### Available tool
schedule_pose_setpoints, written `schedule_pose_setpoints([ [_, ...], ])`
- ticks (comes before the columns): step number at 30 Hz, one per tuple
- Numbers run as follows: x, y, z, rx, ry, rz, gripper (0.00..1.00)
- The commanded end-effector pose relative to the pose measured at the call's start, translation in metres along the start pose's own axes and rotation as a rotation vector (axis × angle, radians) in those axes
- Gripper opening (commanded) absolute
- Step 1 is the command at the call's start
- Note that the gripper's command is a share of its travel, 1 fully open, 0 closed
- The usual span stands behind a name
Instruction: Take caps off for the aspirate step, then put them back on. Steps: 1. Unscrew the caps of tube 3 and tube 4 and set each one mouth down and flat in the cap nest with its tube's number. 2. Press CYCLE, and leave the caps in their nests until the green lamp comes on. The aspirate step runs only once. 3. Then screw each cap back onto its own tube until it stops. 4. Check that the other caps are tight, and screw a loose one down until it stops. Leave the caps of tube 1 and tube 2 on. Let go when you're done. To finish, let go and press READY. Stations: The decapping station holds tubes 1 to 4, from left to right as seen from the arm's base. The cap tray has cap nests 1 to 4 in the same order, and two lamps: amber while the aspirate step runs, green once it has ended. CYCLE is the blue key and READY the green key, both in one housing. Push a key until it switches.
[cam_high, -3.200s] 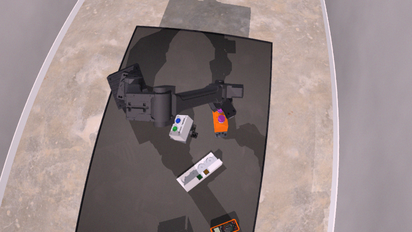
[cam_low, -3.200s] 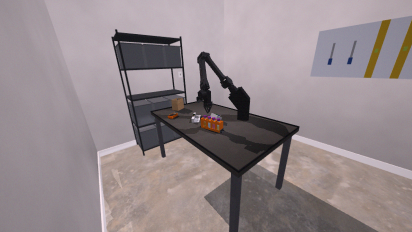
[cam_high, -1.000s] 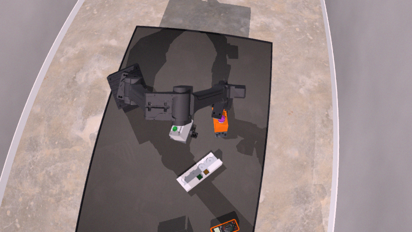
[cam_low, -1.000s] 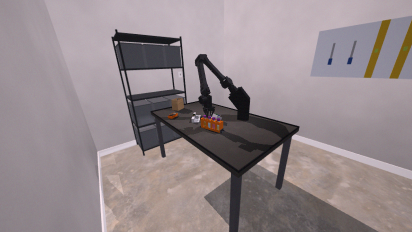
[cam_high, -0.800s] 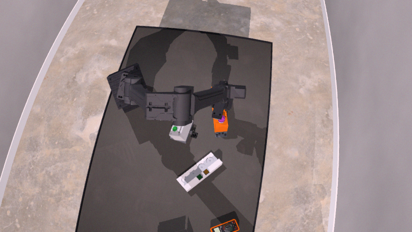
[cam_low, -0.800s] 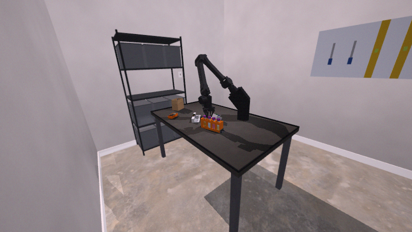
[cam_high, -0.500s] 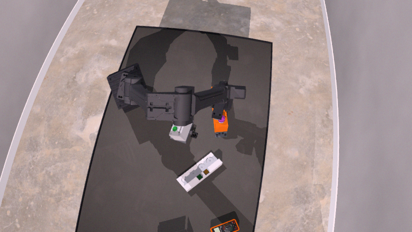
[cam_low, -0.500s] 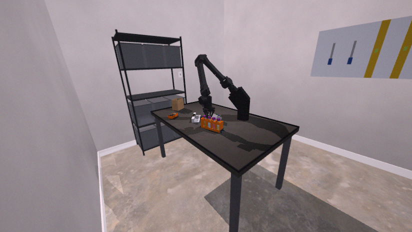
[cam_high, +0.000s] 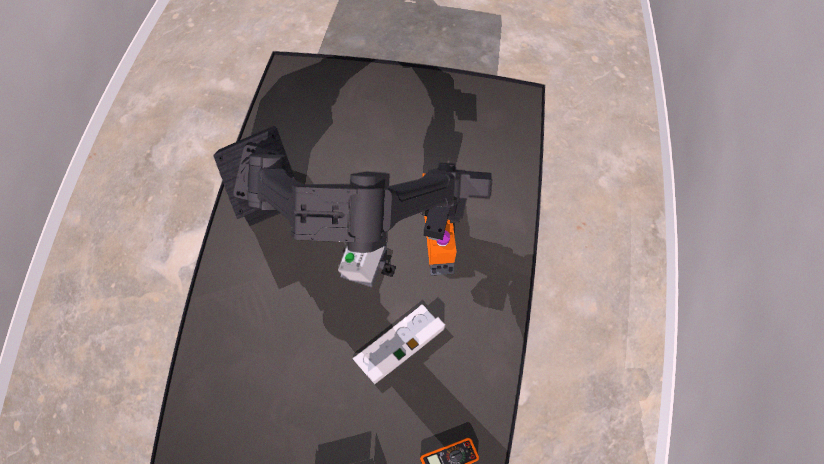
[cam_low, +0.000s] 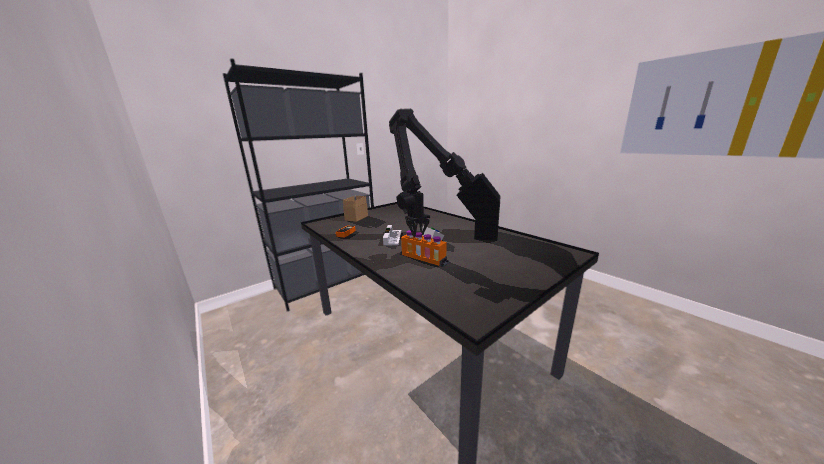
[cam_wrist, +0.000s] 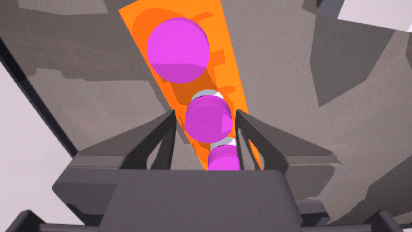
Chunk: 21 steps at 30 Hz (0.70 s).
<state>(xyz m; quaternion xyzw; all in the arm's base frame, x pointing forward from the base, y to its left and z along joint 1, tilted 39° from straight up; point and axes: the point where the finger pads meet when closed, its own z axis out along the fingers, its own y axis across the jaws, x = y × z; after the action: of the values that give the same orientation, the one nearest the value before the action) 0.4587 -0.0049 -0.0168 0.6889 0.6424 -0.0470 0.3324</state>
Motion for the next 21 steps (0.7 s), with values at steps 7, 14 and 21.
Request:
schedule_pose_setpoints([
  [7, -0.0018, -0.0077, 0.0121, 0.016, -0.003, -0.002, 0.49],
  [14, -0.0020, -0.0097, 0.0127, 0.016, -0.003, -0.003, 0.49],
  [21, -0.0020, -0.0095, 0.0127, 0.015, -0.003, -0.001, 0.00],
])
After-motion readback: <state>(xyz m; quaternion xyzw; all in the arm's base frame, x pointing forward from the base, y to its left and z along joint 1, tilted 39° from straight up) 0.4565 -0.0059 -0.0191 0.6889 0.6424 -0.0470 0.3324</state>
